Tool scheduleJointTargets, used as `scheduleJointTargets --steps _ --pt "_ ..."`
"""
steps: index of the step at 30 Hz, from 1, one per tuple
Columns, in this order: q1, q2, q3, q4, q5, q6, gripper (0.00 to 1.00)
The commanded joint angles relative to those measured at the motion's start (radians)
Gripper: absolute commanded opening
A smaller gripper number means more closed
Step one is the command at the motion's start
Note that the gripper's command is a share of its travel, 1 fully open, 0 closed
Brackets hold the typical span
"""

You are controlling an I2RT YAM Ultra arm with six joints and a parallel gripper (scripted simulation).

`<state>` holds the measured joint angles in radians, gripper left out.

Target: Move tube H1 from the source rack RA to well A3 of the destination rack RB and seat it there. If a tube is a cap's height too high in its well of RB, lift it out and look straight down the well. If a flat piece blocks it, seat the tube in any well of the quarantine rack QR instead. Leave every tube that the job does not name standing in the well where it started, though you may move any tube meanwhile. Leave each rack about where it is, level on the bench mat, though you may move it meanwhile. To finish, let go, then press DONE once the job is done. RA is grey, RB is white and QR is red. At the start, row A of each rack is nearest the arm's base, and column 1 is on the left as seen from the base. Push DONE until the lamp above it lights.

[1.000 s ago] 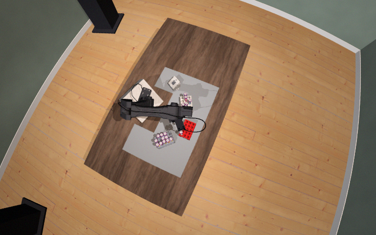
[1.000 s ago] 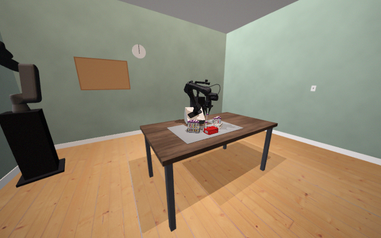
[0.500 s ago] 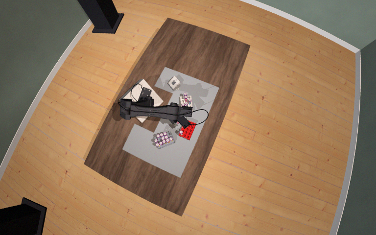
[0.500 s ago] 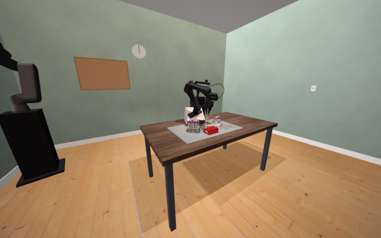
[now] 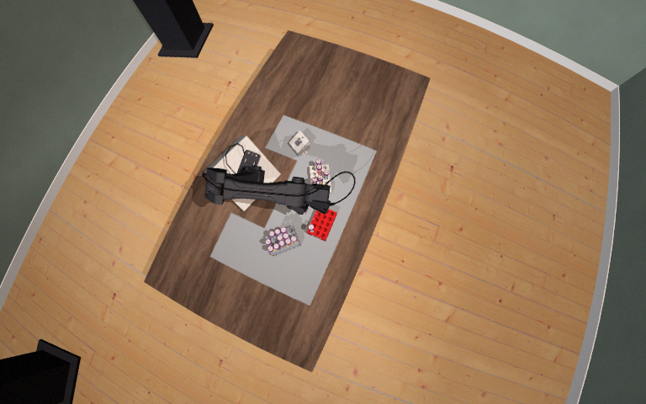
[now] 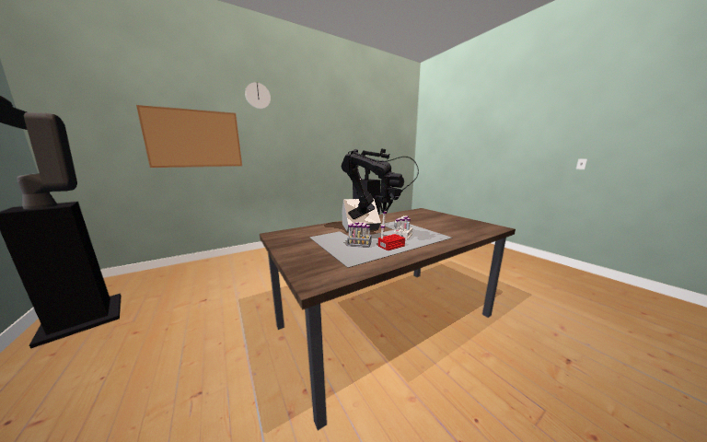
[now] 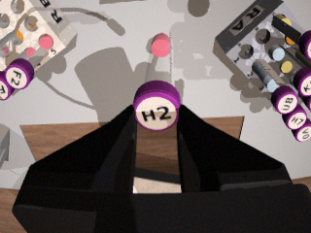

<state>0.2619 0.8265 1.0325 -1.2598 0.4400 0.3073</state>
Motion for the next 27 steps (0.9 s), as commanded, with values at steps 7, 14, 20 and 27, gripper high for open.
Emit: scheduleJointTargets --steps 7,14,20,27 --pt "-0.169 -0.15 -0.068 0.014 -0.092 -0.21 0.0" --pt "-0.317 -0.216 -0.056 0.021 -0.169 -0.342 0.0" --pt "-0.51 -0.273 -0.106 0.024 -0.268 -0.499 0.0" --pt "-0.797 -0.311 -0.126 0.004 -0.416 -0.718 0.0"
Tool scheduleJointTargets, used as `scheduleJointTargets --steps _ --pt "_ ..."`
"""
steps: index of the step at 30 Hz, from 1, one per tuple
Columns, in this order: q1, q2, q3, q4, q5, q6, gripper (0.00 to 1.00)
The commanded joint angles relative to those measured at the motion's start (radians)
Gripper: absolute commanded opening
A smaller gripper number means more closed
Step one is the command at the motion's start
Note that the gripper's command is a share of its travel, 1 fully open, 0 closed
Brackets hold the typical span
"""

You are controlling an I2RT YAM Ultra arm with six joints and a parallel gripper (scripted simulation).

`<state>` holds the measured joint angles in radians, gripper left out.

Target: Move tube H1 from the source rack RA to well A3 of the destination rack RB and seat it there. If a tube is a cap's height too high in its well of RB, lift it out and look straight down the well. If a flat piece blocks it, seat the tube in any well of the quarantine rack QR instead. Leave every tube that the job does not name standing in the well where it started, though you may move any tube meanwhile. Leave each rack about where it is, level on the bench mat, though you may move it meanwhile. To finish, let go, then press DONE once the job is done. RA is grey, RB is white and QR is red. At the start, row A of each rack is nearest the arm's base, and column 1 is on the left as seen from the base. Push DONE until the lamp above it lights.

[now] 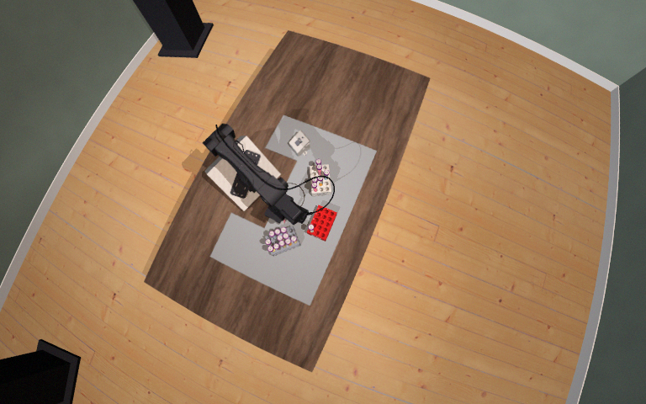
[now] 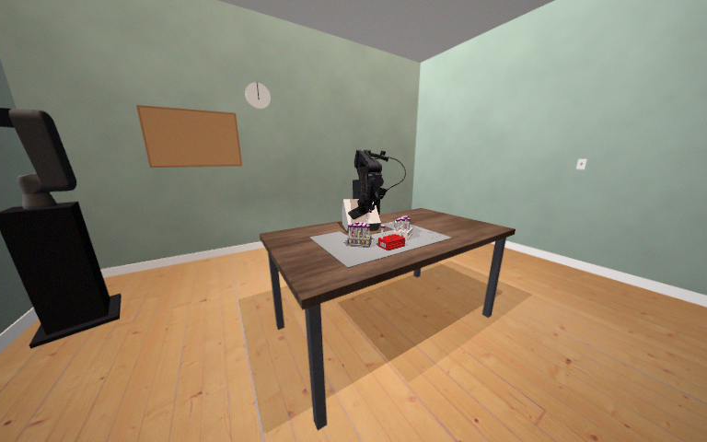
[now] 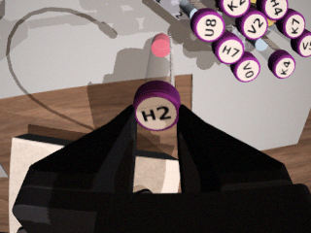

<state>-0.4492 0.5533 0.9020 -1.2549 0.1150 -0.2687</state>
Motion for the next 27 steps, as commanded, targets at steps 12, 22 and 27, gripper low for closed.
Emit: scheduleJointTargets --steps 12,22,27 --pt "-0.652 0.008 -0.002 -0.043 -0.392 -0.575 0.0" --pt "-1.096 0.116 -0.004 -0.133 -0.626 -0.991 0.0" --pt "-1.294 0.21 0.0 -0.184 -0.713 -1.227 0.0"
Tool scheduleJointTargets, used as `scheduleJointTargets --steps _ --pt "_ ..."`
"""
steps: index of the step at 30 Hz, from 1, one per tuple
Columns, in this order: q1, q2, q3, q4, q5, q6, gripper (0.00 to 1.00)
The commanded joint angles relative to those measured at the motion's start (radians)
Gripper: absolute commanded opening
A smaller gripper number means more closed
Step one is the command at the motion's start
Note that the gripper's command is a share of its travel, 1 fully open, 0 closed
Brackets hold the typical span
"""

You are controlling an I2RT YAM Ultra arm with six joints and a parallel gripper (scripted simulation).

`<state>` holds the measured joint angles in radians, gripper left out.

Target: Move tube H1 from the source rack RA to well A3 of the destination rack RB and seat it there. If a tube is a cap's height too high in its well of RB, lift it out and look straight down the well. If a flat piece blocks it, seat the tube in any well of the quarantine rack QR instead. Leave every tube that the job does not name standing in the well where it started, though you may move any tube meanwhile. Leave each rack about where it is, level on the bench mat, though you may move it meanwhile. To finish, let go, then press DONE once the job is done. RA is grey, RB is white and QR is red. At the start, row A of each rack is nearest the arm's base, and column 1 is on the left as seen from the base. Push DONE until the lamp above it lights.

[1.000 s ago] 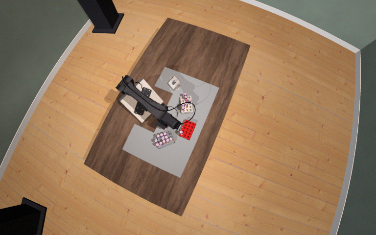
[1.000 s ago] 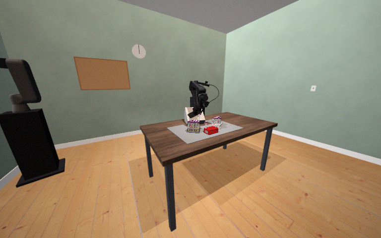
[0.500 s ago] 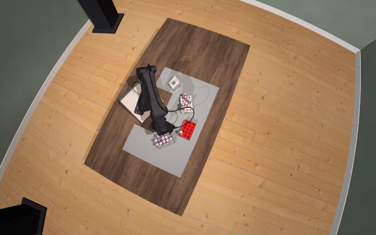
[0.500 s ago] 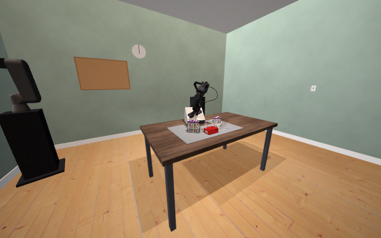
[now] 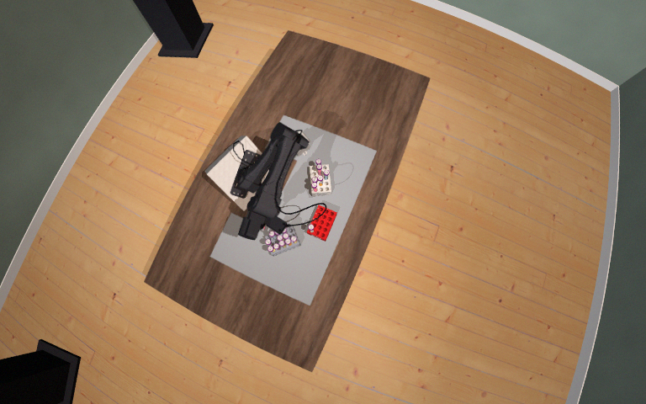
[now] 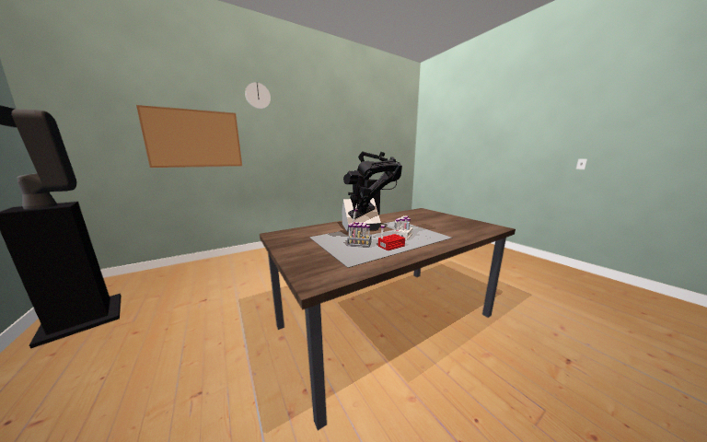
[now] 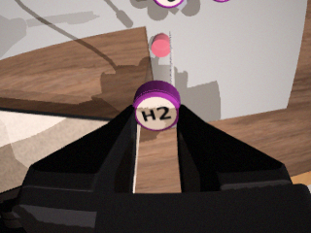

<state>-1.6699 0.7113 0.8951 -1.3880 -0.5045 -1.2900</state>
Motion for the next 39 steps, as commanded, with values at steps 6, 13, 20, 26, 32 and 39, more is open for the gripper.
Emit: scheduleJointTargets --steps 6,13,20,26,32,39 --pt "-0.229 0.169 0.028 -0.081 -0.148 -0.425 0.0" --pt "-0.22 0.214 0.042 -0.092 -0.17 -0.47 0.0" --pt "-0.162 0.234 0.074 -0.039 -0.168 -0.389 0.0" --pt "-0.12 0.248 0.096 -0.014 -0.151 -0.336 0.0" --pt "-0.079 0.263 0.12 0.01 -0.138 -0.285 0.0" --pt "-0.029 0.287 0.154 0.036 -0.126 -0.224 0.0"
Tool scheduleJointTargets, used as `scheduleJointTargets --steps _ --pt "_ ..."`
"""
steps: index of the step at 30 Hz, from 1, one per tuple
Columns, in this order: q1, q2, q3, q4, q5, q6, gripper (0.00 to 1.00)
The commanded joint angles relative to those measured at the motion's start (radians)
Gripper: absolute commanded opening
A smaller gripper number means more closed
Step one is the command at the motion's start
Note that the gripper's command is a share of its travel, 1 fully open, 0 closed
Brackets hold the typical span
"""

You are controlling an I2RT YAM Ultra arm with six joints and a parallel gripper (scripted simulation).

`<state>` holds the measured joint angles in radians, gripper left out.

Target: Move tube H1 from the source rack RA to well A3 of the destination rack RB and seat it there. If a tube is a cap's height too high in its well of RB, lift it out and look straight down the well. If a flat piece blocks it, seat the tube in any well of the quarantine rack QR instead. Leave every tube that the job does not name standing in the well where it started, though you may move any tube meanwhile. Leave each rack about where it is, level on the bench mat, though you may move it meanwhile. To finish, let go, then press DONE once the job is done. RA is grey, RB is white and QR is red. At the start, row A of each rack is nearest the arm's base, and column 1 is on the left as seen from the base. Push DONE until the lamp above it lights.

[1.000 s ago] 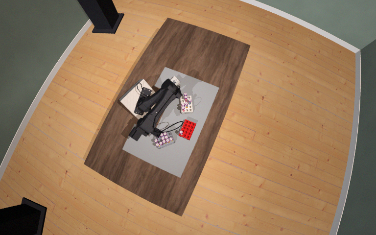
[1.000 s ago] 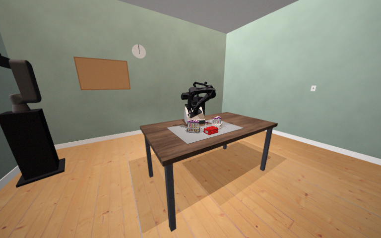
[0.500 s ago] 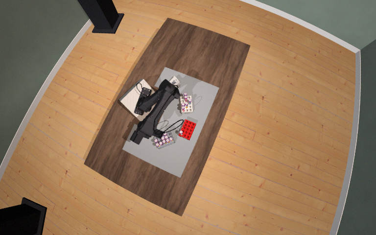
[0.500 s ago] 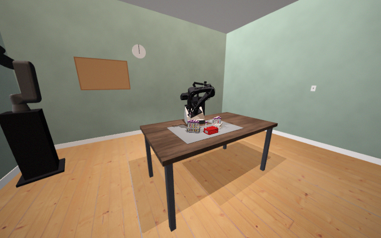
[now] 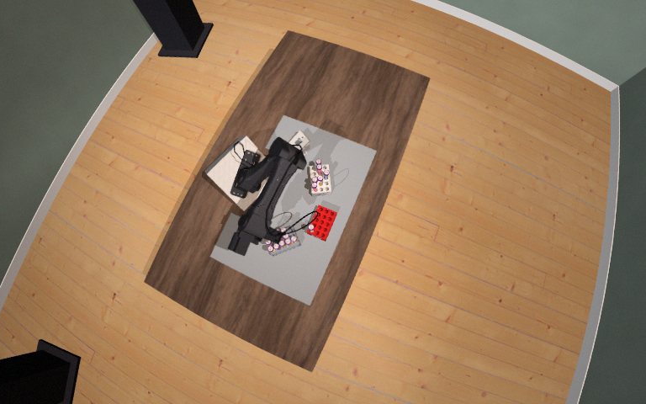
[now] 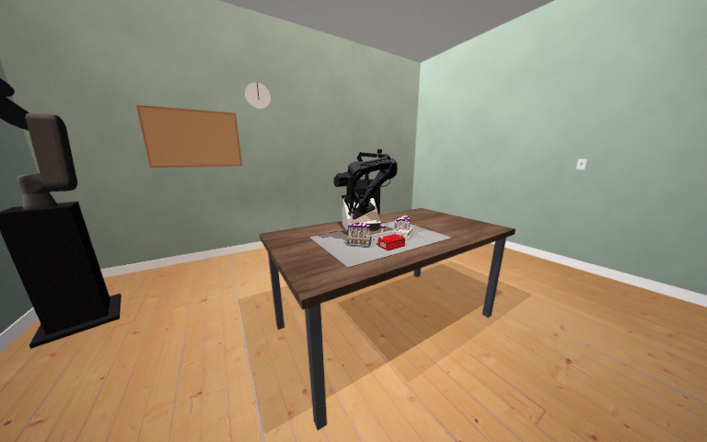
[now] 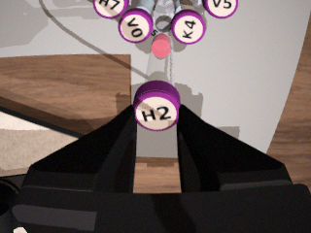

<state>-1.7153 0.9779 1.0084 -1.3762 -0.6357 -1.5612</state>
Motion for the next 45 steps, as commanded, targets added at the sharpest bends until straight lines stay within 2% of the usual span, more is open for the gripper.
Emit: scheduleJointTargets --steps 1,29,30,34,35,41,45 --pt "0.009 0.005 0.021 0.013 0.0 0.043 0.0" --pt "0.01 0.004 0.021 0.014 0.001 0.046 0.0" --pt "0.023 0.02 0.043 0.027 0.001 0.056 0.0" --pt "0.037 0.02 0.048 0.031 0.008 0.073 0.0" --pt "0.029 0.003 0.027 0.02 0.006 0.068 0.0" --pt "0.035 0.017 0.046 0.033 0.003 0.074 0.0" --pt "0.035 -0.008 0.029 0.04 0.006 0.079 0.0"
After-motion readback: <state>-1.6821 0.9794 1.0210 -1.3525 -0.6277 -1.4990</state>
